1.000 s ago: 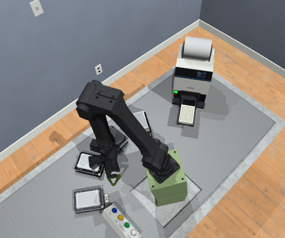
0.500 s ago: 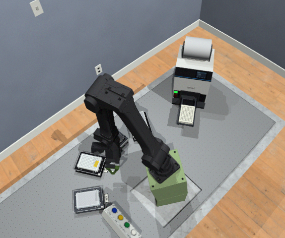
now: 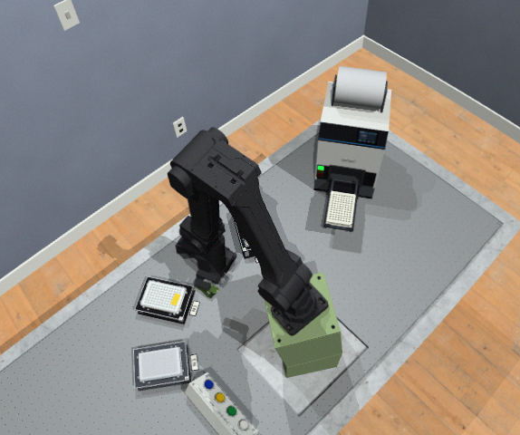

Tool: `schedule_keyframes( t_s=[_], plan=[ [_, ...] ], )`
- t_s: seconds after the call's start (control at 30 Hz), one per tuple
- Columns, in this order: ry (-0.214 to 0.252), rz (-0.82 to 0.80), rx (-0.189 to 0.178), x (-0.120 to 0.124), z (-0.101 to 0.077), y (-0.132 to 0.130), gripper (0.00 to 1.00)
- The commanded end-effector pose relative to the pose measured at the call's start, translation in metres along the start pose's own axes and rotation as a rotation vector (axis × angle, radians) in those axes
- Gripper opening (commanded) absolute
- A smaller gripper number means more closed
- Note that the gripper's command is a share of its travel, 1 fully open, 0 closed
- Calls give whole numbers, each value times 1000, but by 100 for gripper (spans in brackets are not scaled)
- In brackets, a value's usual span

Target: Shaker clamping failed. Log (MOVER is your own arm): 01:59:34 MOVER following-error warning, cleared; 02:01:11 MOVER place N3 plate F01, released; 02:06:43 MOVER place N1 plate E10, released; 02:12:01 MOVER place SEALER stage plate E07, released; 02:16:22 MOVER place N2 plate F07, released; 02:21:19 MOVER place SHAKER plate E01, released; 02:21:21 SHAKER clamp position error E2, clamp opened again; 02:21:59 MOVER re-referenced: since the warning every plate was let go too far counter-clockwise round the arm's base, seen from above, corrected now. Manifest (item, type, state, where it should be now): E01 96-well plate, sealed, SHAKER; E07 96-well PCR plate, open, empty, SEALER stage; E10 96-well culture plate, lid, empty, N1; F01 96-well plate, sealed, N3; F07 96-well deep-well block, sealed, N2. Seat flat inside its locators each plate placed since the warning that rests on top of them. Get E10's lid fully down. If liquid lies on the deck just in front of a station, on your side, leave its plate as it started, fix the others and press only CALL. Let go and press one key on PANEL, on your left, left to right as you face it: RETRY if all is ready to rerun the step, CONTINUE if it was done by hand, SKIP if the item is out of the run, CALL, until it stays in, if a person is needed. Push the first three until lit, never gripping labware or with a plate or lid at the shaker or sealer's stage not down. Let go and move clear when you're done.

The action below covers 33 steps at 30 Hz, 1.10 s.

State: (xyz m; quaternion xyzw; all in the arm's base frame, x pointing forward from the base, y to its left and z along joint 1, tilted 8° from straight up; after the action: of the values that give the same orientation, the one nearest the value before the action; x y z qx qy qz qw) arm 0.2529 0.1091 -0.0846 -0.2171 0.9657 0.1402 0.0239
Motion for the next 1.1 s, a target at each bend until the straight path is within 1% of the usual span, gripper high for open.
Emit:
schedule_keyframes(
  t_s=[0.0,0.07,0.2,0.27,0.37,0.43,0.47,0.5,0.57,0.6,0.63,0.67,0.73,0.83,0.87,0.9,0.93,1.0,1.07],
  plan=[
    [-25,132,35,-7,-12,-15,100],
    [-36,180,57,-10,-17,-25,100],
    [-40,305,108,-2,-24,-41,100],
    [-40,305,108,-2,-24,-41,100],
    [-42,398,146,7,-29,-52,100],
    [-55,458,173,6,-34,-61,100],
    [-67,465,178,3,-38,-66,100],
    [-80,462,180,1,-41,-72,100],
    [-77,463,178,-5,-44,-77,100],
    [-59,467,175,-2,-41,-77,100],
    [-58,443,174,0,-39,-75,100],
    [-33,444,170,2,-37,-73,100],
    [-47,443,172,6,-32,-69,100],
    [-47,440,172,6,-32,-69,100],
    [-58,443,174,4,-35,-71,100],
    [-58,443,174,3,-38,-72,100],
    [-39,505,169,9,-37,-77,100],
    [-51,570,168,21,-35,-86,100],
    [-57,637,167,26,-36,-94,100]
  ],
)
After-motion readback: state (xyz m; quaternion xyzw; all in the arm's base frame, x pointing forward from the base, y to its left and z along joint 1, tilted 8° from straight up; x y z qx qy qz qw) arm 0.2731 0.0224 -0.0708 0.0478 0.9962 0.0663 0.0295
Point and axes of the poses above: the point where the finger pads meet when closed, its own z axis out along the fingers, its own y axis across the jaws, x = y × z, the point moved 2 cm from there along -z, back along the fingers, and after that the axes turned 6 degrees about z, right-handed, at the moved point
